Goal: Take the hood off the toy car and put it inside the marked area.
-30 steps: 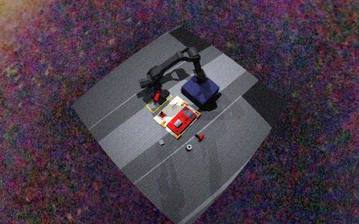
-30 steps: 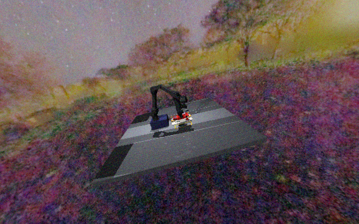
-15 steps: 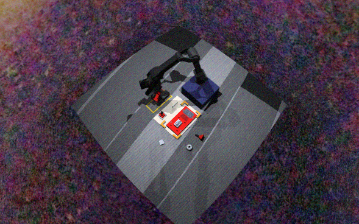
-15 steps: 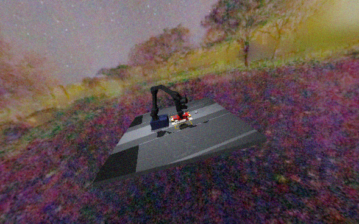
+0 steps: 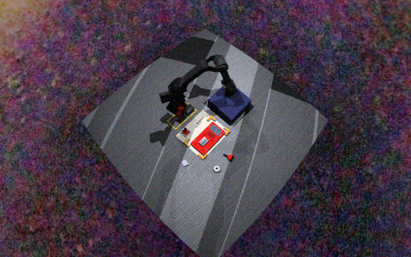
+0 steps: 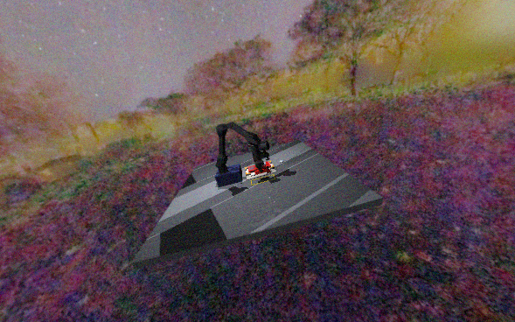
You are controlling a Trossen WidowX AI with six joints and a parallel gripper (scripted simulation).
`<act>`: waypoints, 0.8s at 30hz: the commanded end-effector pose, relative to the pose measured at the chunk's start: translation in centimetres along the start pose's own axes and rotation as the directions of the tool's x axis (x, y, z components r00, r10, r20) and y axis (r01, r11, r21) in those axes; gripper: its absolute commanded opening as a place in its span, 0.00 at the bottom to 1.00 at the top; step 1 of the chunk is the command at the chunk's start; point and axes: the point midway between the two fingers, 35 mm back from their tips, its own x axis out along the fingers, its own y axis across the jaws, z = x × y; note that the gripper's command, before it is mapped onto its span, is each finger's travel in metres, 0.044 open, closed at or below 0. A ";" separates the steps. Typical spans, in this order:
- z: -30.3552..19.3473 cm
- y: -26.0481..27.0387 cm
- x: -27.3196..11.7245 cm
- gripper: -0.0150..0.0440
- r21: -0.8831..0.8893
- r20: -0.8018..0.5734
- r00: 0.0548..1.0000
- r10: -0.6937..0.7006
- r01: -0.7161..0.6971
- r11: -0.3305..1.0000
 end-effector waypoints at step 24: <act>0.1 0.1 1.6 0.25 -0.004 0.003 1.000 0.004 -0.004 1.000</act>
